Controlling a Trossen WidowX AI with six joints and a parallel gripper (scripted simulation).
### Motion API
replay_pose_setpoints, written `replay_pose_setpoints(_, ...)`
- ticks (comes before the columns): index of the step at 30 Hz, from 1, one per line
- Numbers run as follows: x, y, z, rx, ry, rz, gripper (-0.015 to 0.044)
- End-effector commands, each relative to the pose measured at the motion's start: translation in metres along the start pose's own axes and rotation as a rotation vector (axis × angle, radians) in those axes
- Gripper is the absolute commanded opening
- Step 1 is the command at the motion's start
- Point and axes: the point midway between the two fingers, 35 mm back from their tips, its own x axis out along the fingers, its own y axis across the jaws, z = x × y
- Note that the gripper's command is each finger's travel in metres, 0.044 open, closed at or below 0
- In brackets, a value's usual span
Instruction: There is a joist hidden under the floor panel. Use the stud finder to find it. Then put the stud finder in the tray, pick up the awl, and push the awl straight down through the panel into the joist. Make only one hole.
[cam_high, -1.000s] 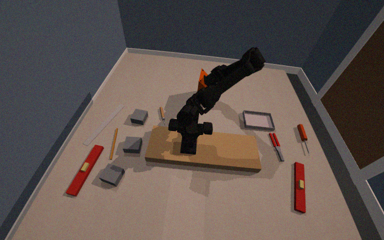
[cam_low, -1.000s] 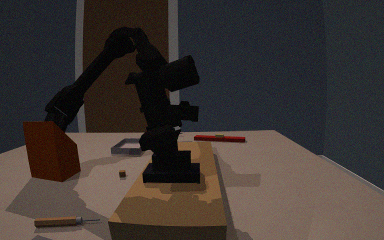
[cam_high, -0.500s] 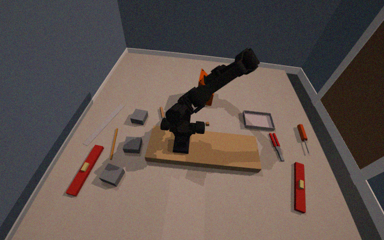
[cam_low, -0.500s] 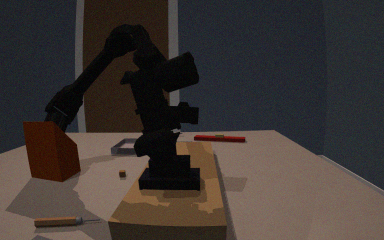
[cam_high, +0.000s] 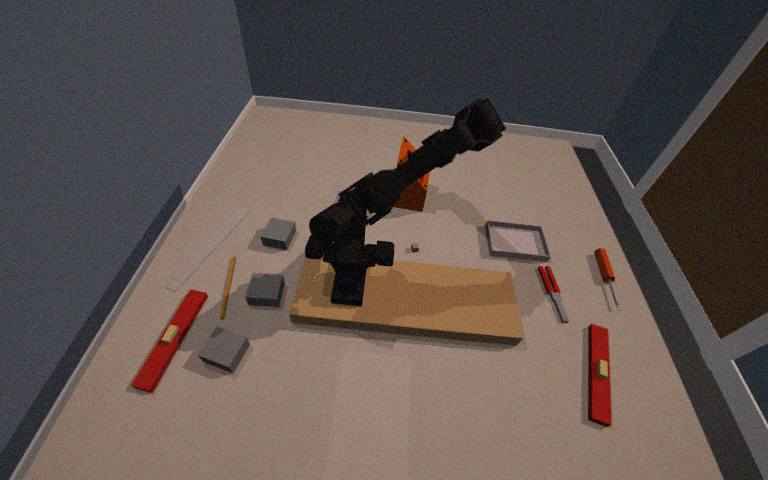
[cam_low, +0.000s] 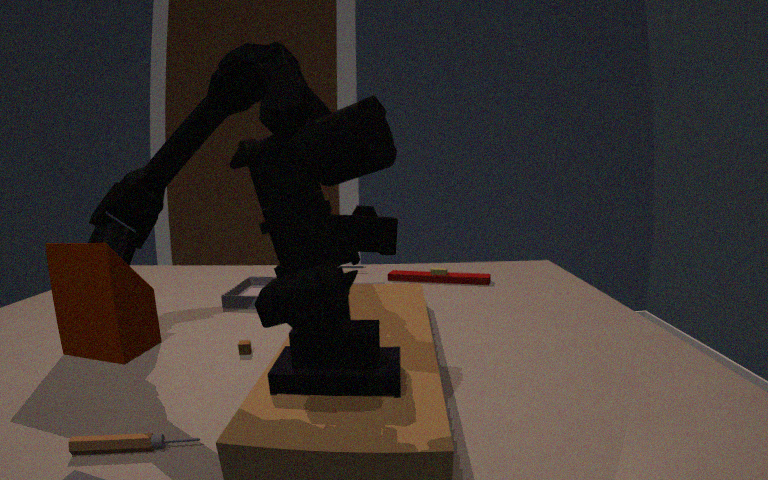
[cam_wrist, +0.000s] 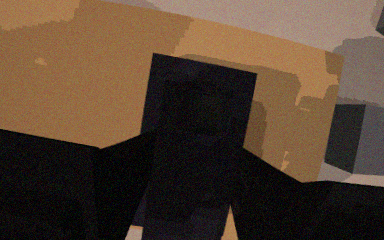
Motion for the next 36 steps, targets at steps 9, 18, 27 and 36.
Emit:
replay_pose_setpoints(9,-0.001,-0.03,-0.001,-0.002,0.001,-0.007,0.0)
replay_pose_setpoints(18,-0.001,-0.05,-0.001,-0.003,0.001,-0.008,0.0)
replay_pose_setpoints(27,-0.001,-0.055,0.0,0.001,-0.001,-0.004,0.0)
replay_pose_setpoints(36,-0.006,-0.056,0.002,0.001,-0.001,-0.005,0.0)
